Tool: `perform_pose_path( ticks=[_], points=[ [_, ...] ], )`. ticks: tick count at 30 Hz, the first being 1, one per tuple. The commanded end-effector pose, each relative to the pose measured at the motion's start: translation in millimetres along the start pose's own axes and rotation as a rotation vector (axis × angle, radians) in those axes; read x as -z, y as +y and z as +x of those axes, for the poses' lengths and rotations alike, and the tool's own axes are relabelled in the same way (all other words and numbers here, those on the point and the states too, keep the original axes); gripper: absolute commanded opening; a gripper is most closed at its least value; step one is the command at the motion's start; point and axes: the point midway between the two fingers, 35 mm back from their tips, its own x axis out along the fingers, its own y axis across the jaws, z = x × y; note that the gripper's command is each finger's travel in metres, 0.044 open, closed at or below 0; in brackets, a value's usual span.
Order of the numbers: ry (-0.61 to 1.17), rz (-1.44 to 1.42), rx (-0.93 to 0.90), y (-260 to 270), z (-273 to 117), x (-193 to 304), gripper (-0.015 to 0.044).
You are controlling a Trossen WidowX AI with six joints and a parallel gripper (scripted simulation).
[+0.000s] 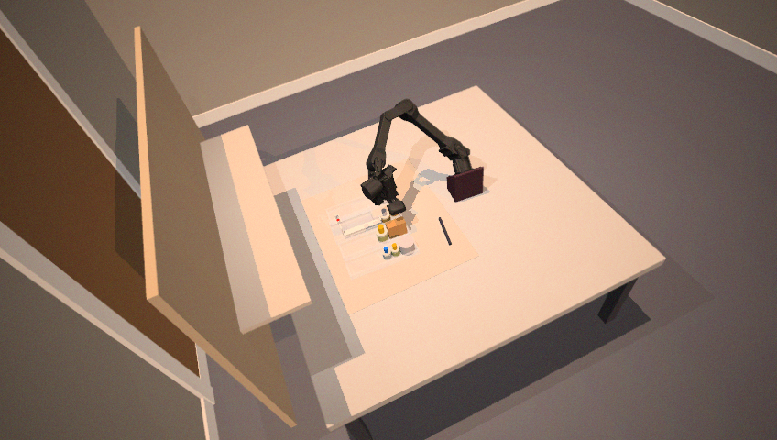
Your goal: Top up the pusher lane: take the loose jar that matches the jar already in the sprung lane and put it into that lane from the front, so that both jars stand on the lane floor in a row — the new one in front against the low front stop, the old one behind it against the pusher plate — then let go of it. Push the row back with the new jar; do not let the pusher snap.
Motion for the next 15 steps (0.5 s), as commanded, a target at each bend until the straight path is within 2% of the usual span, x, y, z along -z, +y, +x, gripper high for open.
perform_pose_path(
  ticks=[1, 15],
  points=[
    [-0.023, 0.013, 0.008, -2.1, -1.9, -6.7, 0.0],
    [-0.023, 0.014, 0.008, -2.2, -2.0, -8.1, 0.0]
  ],
)
